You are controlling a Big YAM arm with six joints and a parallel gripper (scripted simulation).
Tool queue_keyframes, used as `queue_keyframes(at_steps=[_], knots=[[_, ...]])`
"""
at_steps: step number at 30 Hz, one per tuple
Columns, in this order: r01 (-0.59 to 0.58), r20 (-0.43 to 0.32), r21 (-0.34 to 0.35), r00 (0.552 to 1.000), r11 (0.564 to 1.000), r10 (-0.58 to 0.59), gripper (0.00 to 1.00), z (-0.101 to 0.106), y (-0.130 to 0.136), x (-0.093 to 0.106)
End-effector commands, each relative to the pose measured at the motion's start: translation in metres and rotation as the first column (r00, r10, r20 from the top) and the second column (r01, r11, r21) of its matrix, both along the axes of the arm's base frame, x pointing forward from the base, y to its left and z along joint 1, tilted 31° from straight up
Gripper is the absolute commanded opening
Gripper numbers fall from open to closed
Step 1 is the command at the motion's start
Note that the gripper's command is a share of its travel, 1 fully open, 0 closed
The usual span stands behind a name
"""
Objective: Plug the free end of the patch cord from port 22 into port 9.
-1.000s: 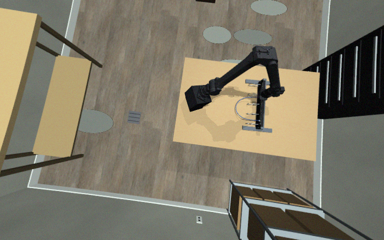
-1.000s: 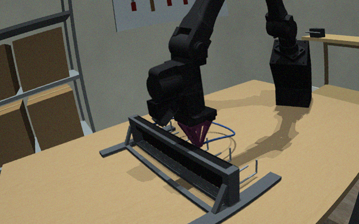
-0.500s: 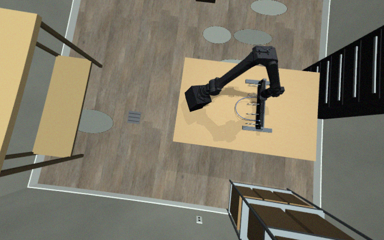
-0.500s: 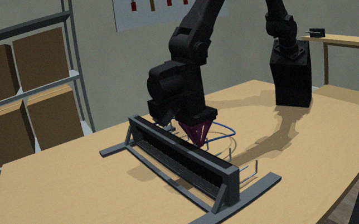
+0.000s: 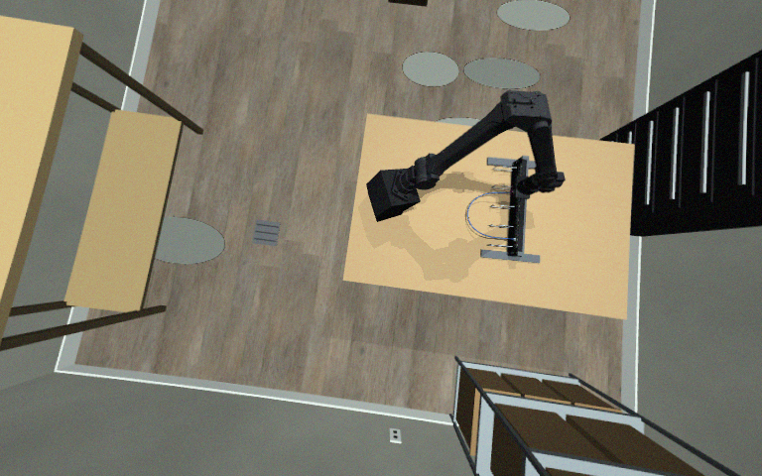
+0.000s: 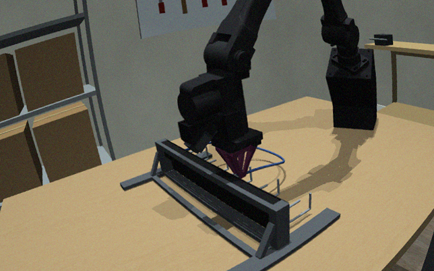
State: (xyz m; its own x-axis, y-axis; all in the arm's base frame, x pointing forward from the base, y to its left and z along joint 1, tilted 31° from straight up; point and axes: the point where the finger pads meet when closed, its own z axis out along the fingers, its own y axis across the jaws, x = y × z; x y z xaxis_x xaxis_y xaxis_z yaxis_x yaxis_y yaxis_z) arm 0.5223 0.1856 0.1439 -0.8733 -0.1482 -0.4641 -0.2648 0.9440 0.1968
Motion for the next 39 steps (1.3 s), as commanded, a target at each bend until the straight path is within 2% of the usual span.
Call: queue_keyframes(at_steps=[1,39], knots=[[0.002,0.037,0.008,0.999,1.0,-0.002,0.0,0.019,-0.001,0.018],[-0.004,0.076,0.017,0.997,1.0,0.003,0.0,0.036,0.004,0.027]])
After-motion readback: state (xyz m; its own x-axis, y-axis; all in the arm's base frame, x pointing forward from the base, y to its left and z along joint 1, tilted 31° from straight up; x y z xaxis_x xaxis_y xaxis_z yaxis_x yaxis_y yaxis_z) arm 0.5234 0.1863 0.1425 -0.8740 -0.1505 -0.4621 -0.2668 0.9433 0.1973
